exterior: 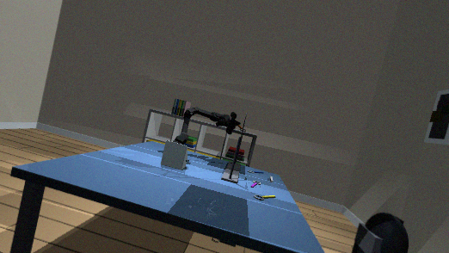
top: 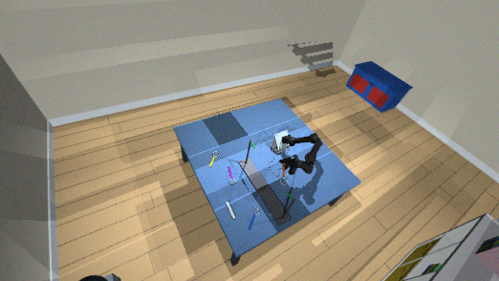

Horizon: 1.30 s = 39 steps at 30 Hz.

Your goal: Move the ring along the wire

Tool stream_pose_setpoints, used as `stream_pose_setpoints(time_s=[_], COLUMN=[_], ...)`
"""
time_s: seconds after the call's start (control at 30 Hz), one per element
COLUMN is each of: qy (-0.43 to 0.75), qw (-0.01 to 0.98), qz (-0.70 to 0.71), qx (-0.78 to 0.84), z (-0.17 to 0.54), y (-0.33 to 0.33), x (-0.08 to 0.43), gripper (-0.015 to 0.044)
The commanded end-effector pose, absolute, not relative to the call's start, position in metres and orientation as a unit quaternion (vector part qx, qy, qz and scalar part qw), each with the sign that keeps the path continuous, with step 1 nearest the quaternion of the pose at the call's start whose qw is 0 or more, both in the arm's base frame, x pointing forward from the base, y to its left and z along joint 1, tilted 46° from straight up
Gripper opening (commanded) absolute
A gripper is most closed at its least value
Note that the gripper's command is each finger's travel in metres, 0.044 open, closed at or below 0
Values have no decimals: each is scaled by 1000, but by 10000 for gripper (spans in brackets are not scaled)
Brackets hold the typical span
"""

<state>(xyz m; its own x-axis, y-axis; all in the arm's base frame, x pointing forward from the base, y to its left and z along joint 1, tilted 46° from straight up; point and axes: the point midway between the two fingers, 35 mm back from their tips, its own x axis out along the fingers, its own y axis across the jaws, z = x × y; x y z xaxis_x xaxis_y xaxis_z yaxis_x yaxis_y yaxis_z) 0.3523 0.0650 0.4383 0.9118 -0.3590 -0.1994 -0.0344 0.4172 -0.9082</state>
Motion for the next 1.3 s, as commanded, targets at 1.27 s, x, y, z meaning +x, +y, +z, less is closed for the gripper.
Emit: stream_pose_setpoints(time_s=[1.27], qy=[223], qw=[921], qz=[-40], qx=[-317], z=[431], y=[81], x=[350], gripper=[-150])
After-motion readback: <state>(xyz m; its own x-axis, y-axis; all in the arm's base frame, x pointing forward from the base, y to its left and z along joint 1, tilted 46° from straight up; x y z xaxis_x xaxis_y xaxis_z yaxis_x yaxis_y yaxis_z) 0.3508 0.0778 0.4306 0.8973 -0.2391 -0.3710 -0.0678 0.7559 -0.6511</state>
